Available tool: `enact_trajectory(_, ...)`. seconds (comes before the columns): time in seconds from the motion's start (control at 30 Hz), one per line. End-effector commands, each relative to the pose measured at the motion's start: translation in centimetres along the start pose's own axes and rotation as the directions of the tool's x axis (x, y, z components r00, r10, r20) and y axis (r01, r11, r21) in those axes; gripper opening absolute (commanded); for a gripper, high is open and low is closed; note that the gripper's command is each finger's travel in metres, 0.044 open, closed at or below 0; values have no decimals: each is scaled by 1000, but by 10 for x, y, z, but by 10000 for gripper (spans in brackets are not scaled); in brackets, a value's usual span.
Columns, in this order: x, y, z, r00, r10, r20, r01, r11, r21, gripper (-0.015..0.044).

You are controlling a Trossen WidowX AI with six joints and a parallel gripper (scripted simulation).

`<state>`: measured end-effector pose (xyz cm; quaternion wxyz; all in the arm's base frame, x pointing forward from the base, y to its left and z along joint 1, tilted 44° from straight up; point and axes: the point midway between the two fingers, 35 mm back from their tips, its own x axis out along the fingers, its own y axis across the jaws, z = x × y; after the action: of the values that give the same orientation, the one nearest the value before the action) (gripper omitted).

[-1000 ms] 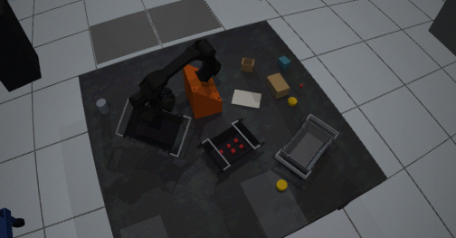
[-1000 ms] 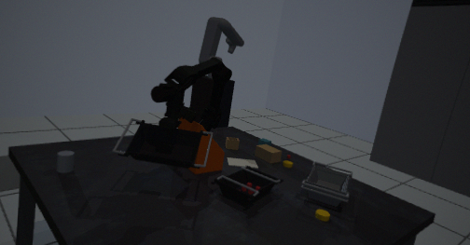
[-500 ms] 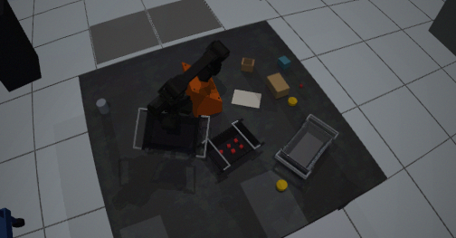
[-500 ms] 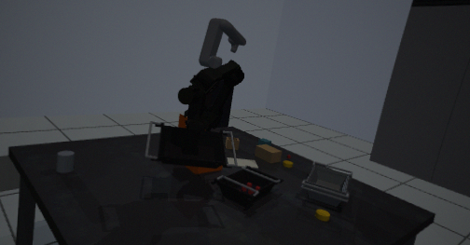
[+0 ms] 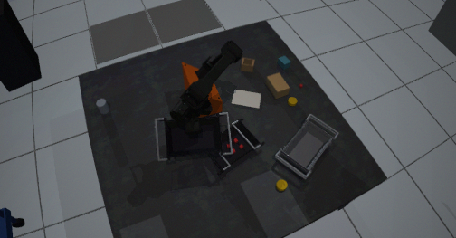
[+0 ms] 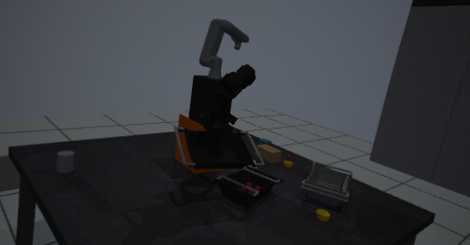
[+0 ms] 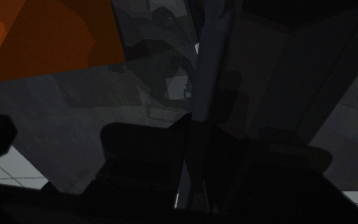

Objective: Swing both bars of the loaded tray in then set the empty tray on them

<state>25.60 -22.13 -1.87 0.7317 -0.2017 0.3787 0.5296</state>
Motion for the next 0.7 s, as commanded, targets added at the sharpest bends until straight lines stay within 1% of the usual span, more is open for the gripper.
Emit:
enact_trajectory(0.0, -6, -7, 25, 1000, -24, 4, 24, 996, -81, 0)
enact_trajectory(0.33, -2, -14, 79, 1000, -21, 23, 26, 968, -248, 0)
enact_trajectory(0.67, 4, -12, 133, 999, -10, 49, 30, 912, -409, 0)
